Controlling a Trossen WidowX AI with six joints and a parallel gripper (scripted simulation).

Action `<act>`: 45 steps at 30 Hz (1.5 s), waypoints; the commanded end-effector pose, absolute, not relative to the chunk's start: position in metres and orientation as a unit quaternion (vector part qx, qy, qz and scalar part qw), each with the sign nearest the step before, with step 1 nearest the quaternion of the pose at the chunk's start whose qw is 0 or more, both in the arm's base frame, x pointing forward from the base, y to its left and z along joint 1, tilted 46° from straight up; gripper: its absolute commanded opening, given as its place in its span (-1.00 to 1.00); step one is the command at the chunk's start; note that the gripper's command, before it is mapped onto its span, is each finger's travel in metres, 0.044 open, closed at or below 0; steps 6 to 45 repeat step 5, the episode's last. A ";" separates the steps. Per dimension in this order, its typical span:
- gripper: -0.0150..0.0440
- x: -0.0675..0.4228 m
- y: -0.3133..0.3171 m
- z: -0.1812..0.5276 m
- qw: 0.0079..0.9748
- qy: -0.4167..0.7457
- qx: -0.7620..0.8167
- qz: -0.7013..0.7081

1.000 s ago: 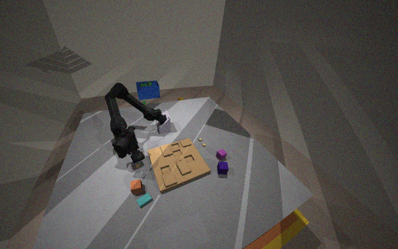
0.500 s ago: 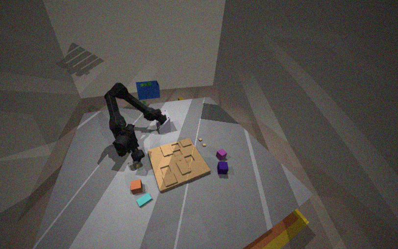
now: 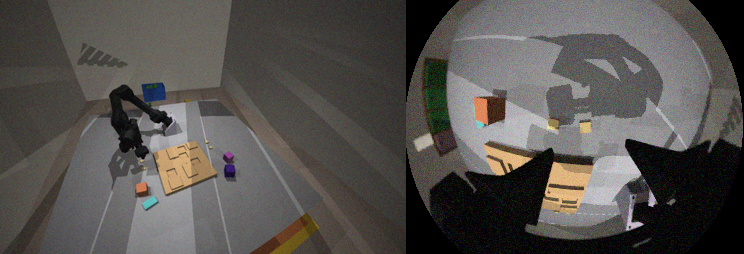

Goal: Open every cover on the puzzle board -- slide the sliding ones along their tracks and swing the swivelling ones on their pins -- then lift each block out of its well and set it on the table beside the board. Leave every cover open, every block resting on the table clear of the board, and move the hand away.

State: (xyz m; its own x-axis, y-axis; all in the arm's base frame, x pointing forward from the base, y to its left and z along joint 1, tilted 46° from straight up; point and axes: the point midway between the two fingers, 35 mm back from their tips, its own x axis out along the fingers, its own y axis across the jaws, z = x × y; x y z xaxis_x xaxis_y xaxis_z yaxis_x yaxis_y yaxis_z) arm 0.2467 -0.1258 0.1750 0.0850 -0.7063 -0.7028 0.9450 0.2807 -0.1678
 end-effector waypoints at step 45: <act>1.00 0.245 -0.121 0.189 0.719 0.343 0.180 -0.578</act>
